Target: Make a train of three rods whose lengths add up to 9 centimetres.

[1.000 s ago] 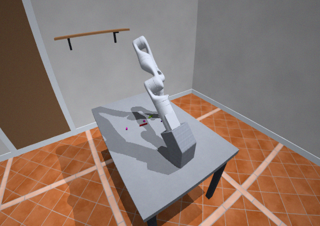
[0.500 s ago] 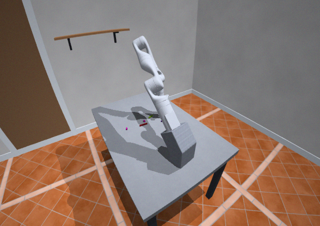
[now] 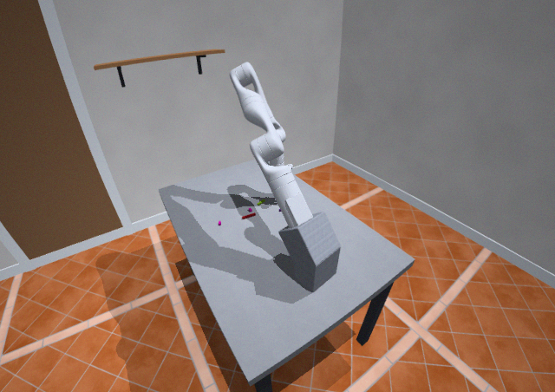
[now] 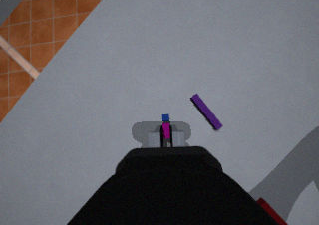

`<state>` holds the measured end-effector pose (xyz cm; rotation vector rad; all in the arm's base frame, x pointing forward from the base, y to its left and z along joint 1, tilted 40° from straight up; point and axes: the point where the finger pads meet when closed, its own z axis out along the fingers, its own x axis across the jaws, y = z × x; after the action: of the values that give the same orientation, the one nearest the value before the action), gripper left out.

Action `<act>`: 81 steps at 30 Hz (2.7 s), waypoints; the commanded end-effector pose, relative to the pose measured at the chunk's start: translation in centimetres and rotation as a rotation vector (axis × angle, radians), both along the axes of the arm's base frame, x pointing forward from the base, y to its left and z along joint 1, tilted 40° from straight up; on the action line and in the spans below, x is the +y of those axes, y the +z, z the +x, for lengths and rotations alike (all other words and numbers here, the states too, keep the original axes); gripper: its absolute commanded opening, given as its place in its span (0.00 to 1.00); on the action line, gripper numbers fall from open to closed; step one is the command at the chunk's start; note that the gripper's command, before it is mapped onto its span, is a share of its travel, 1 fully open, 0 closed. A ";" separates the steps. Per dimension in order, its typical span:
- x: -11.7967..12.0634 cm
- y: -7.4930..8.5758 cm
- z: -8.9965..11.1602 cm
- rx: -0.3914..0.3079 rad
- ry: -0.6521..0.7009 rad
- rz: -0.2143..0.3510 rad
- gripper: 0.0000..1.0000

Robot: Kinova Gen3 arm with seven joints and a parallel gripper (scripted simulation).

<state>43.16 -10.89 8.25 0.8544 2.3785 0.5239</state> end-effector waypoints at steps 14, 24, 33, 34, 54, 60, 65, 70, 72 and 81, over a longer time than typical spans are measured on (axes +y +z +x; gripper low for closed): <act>0.0 0.0 0.0 -0.001 -0.001 -0.001 0.24; 0.0 0.0 0.1 -0.001 -0.001 -0.001 0.24; 0.1 -0.5 0.5 -0.001 -0.001 -0.001 0.24; 0.1 -0.6 0.5 -0.001 -0.001 -0.001 0.24; 0.2 -0.9 0.7 -0.001 -0.001 -0.001 0.24; 0.2 -0.9 0.7 -0.001 -0.001 -0.001 0.24; 0.2 -0.9 0.7 -0.001 -0.001 -0.001 0.24; 0.2 -0.9 0.7 -0.001 -0.001 -0.001 0.24; 0.2 -0.9 0.7 -0.001 -0.001 -0.001 0.24; 0.2 -0.9 0.7 -0.001 -0.001 -0.001 0.30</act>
<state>43.90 -10.70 7.34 0.8545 2.3783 0.5238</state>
